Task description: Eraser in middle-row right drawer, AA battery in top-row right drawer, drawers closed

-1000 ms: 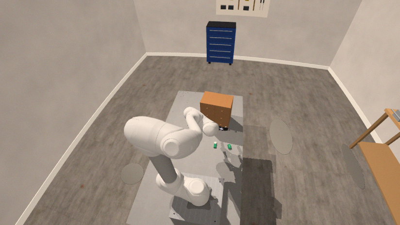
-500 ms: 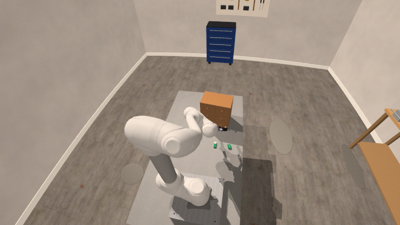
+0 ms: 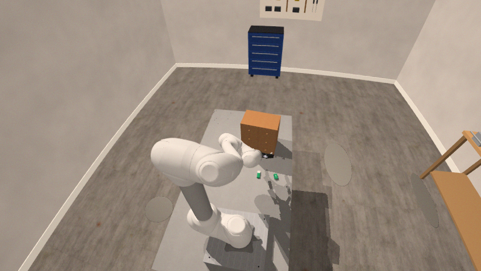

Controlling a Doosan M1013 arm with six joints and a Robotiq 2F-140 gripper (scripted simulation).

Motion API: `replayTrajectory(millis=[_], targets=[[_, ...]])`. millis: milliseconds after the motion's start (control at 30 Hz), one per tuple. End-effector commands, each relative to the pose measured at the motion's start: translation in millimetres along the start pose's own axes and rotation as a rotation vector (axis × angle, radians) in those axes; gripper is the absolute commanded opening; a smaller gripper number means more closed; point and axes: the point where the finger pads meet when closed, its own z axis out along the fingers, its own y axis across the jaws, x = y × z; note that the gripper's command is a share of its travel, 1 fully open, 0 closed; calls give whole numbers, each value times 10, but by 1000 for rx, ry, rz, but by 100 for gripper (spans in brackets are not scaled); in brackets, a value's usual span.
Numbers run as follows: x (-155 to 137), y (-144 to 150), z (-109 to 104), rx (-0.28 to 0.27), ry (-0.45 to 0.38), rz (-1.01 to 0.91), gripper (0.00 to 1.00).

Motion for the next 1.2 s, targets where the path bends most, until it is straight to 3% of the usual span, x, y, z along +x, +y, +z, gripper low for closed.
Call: replayTrajectory(millis=[0,533,1167], targets=[[-4,10,49,63,71,4,100],[-12,0,298,60,285,10,100],[-15,-6,407,60,378,13,100]])
